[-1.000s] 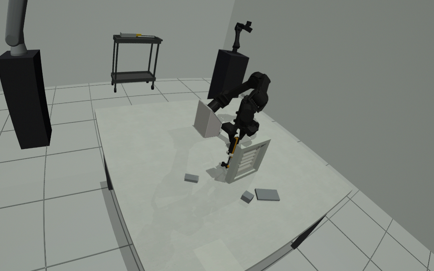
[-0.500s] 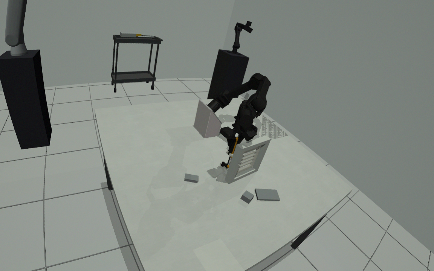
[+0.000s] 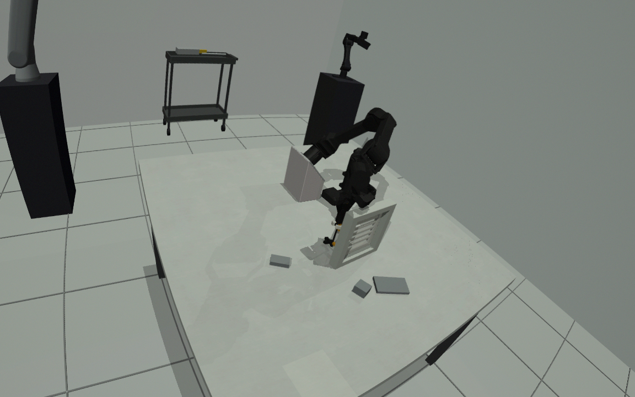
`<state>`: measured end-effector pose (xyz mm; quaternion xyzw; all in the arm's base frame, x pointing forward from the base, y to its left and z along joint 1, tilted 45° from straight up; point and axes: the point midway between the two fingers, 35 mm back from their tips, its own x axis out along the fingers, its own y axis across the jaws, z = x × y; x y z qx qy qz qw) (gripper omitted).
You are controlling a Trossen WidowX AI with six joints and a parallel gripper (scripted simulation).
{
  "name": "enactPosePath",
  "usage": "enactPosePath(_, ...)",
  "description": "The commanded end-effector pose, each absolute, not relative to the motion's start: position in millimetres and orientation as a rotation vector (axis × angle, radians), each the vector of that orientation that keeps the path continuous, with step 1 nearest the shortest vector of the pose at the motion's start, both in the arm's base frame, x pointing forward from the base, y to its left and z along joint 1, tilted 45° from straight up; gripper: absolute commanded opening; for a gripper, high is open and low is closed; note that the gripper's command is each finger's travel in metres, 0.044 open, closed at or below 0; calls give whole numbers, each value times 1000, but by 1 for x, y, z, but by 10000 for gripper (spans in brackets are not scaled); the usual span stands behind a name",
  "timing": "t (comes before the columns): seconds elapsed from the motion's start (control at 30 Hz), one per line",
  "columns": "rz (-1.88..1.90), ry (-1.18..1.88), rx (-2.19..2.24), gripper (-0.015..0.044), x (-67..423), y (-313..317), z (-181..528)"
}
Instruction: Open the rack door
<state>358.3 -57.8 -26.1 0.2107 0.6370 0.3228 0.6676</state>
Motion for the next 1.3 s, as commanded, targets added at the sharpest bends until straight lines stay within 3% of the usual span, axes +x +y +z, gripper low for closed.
enactPosePath(0.0, 727, 1440, 479, 68, 357, -57, -27)
enactPosePath(0.2, 727, 1440, 479, 28, 357, -57, -27)
enactPosePath(0.4, 676, 1471, 535, 26, 357, -57, -27)
enactPosePath(1.27, -379, 1780, 1484, 26, 357, -57, -27)
